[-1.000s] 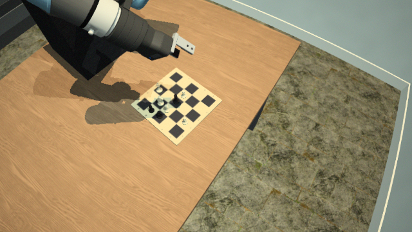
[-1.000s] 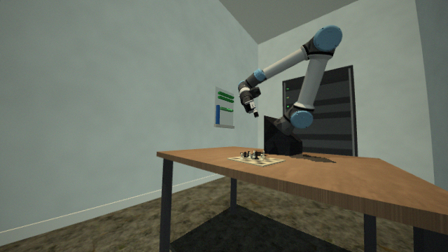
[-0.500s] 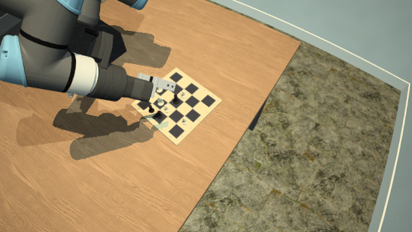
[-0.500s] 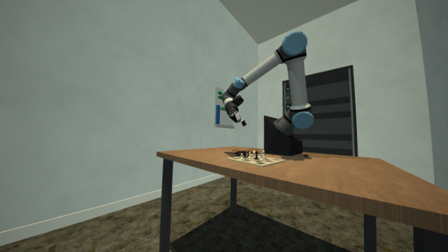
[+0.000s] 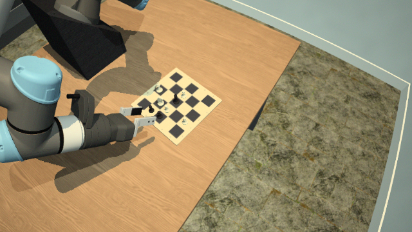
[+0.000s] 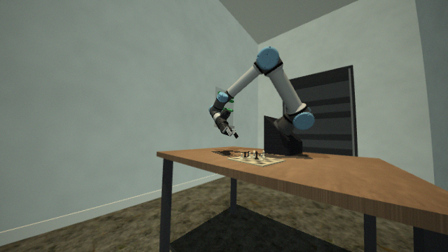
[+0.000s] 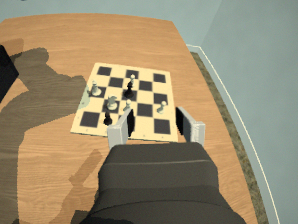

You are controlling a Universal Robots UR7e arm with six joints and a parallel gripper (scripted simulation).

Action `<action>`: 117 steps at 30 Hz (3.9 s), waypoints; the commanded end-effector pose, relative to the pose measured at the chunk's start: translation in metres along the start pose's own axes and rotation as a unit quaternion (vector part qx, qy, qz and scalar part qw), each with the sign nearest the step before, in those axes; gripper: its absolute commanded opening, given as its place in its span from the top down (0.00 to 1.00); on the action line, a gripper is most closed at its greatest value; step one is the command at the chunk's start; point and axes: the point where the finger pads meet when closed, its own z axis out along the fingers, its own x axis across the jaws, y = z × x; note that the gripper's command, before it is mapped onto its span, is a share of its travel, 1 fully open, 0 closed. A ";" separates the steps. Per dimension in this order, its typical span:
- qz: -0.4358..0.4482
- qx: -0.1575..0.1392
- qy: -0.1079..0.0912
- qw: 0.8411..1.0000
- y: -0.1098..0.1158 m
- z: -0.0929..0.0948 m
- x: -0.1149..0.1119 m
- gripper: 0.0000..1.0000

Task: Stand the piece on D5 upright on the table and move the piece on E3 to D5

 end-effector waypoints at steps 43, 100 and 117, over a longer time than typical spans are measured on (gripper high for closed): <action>0.073 0.065 -0.051 0.994 0.086 0.008 -0.043 0.00; 0.073 0.065 -0.051 0.994 0.021 -0.051 -0.023 0.00; 0.043 0.016 -0.076 0.996 0.010 -0.040 -0.026 0.00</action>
